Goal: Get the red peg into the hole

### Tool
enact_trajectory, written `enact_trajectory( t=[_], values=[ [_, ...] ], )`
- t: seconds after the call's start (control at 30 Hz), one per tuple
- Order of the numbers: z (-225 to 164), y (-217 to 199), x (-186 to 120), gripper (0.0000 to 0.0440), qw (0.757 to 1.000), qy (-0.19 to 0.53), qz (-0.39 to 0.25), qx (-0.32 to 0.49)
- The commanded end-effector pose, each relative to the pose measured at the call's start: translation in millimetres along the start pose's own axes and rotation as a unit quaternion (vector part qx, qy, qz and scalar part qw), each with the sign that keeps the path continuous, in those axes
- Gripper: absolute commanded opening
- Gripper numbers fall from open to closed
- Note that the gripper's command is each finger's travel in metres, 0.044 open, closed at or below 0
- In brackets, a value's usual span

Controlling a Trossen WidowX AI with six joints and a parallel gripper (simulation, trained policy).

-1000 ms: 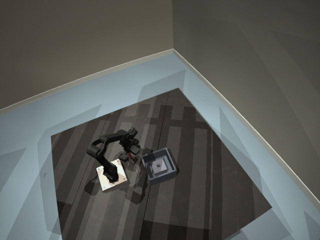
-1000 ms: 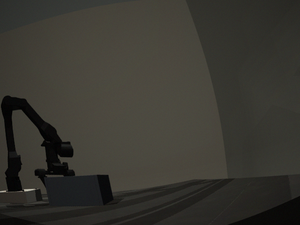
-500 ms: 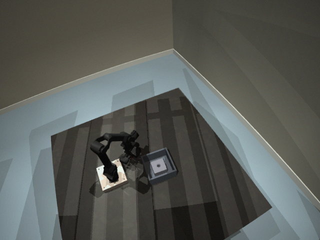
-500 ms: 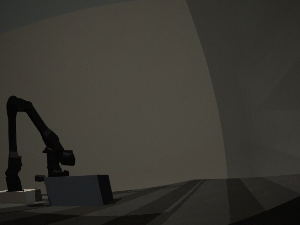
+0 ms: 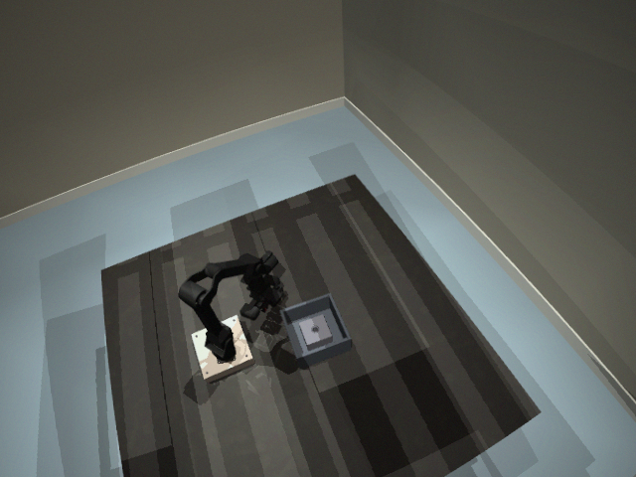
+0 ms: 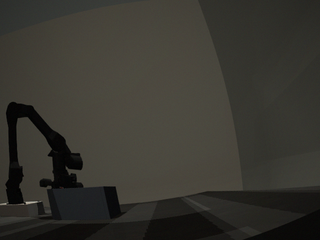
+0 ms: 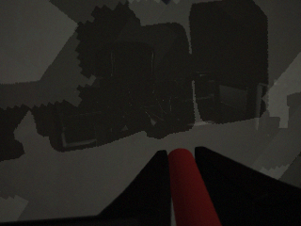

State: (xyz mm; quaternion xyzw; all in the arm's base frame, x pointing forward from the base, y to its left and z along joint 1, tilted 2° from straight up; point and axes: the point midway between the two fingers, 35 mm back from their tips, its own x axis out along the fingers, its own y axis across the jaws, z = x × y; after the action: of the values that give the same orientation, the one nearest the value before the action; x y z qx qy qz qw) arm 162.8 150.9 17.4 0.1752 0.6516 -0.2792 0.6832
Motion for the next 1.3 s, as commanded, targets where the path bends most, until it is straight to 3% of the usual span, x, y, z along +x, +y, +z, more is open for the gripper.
enact_trajectory(
  t=[0.0,0.6,0.93,1.27],
  values=[
    [9,5,-19,0.0,1.0,-0.014,0.017,0.001],
    [68,8,-85,0.0,0.993,-0.068,0.047,0.082],
    [117,2,-92,0.0,0.985,-0.09,0.048,0.139],
    [165,-6,-80,0.0,0.981,-0.101,0.043,0.162]
  ],
)
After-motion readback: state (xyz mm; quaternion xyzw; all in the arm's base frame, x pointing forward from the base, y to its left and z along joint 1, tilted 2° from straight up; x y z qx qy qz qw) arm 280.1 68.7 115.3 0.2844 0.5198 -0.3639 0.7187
